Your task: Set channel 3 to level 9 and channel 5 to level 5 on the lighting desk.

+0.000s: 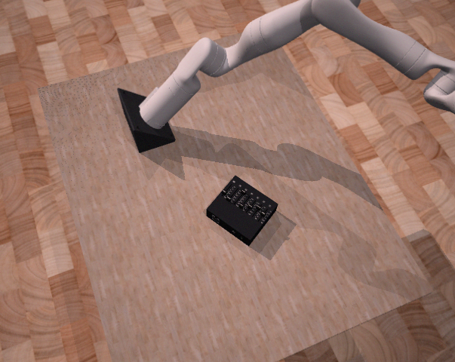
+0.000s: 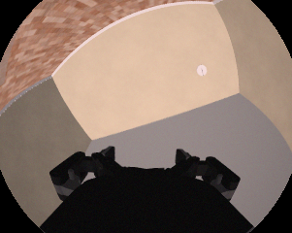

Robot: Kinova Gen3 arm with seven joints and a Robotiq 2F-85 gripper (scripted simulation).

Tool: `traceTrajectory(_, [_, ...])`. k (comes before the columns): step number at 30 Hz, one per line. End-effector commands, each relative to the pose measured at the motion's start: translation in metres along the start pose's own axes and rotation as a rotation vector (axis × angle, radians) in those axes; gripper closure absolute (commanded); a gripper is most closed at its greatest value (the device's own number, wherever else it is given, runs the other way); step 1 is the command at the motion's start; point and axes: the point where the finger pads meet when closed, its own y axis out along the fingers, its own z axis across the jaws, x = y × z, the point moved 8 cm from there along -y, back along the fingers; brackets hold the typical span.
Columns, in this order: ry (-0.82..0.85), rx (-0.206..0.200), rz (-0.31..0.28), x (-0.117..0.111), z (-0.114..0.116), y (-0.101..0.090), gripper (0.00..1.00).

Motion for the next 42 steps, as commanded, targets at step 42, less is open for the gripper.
traceTrajectory(42, [0.339,-0.725,0.116,-0.027,-0.299,0.025,0.0])
